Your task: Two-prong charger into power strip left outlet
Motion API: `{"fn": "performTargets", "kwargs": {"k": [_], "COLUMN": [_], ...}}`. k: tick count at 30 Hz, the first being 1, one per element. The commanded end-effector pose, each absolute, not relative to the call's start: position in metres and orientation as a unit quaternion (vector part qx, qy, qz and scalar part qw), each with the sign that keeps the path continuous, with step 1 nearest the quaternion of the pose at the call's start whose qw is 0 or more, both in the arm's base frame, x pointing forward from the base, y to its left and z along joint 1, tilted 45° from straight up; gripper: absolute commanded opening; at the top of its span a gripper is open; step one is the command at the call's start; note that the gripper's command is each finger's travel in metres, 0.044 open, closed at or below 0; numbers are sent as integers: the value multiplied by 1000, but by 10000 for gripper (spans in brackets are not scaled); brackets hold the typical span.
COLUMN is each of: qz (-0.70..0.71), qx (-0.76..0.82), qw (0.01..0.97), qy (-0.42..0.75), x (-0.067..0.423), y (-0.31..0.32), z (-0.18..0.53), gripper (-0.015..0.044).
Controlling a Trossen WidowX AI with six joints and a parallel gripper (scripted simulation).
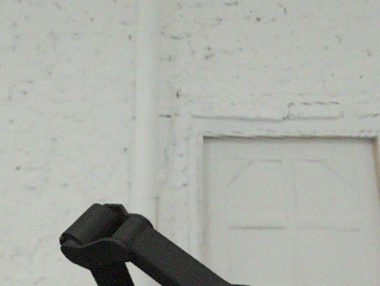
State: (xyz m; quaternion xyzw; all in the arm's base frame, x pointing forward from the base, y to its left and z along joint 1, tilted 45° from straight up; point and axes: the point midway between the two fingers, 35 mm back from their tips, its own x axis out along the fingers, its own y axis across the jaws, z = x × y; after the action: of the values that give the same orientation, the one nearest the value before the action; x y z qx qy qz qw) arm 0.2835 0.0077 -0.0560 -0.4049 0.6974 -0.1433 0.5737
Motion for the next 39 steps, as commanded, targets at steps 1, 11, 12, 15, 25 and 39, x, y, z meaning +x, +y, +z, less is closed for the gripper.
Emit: {"fn": "performTargets", "kwargs": {"k": [1,11,12,15,25,39], "qz": [-142,-142,-142,-142,-143,-143], "qx": [-401,-401,-401,-401,-405,-405], "qw": [584,584,584,584,573,573], "qy": [691,691,691,691,698,698], "x": [290,291,291,291,283,283], "y": [13,12,12,12,8,8], "z": [-56,-56,-56,-57,-56,-56], "gripper": [0,0,0,0,0,236]}}
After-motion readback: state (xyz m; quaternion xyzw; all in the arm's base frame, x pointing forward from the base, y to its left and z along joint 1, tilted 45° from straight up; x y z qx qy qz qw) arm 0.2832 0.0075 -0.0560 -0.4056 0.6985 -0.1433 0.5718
